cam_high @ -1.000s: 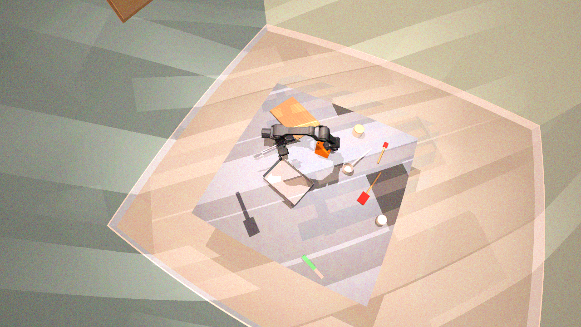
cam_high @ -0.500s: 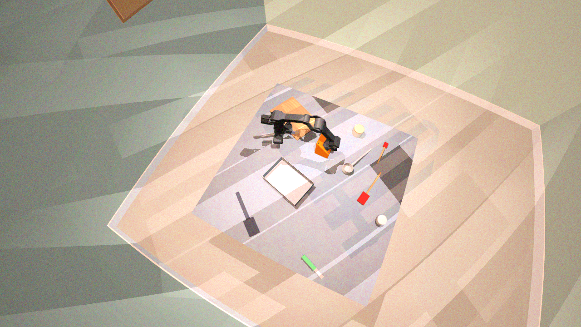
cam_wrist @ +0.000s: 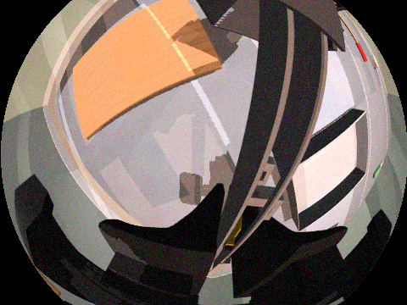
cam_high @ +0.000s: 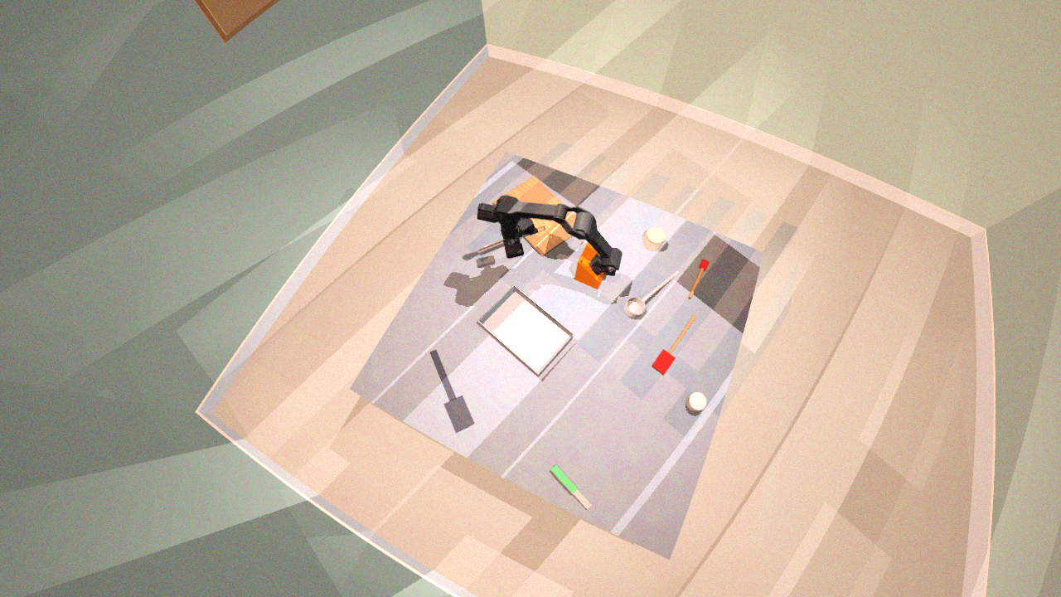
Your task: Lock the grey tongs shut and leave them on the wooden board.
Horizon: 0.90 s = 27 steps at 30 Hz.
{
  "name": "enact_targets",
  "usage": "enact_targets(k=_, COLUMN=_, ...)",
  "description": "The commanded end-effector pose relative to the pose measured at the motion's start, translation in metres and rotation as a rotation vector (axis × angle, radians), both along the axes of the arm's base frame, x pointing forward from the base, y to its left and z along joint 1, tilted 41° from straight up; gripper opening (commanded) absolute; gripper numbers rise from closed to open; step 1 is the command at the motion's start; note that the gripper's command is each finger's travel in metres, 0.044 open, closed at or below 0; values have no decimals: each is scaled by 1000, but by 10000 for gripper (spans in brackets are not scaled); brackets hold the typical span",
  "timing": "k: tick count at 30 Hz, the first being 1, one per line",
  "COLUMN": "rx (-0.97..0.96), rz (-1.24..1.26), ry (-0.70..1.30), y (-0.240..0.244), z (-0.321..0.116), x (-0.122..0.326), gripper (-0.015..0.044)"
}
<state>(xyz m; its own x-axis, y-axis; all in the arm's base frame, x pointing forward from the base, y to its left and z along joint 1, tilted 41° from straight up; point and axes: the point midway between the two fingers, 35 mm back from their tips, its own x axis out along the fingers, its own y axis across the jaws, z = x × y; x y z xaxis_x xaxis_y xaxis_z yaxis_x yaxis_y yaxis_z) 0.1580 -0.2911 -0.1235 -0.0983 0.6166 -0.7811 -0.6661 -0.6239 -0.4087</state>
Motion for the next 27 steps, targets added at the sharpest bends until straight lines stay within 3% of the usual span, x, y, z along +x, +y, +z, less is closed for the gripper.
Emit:
enact_targets(k=1, rx=-8, rz=97, ry=-85, y=-7, z=-1, x=-7, gripper=-150)
enact_targets(k=27, rx=64, rz=750, ry=-579, y=-24, z=-1, x=-48, gripper=-150)
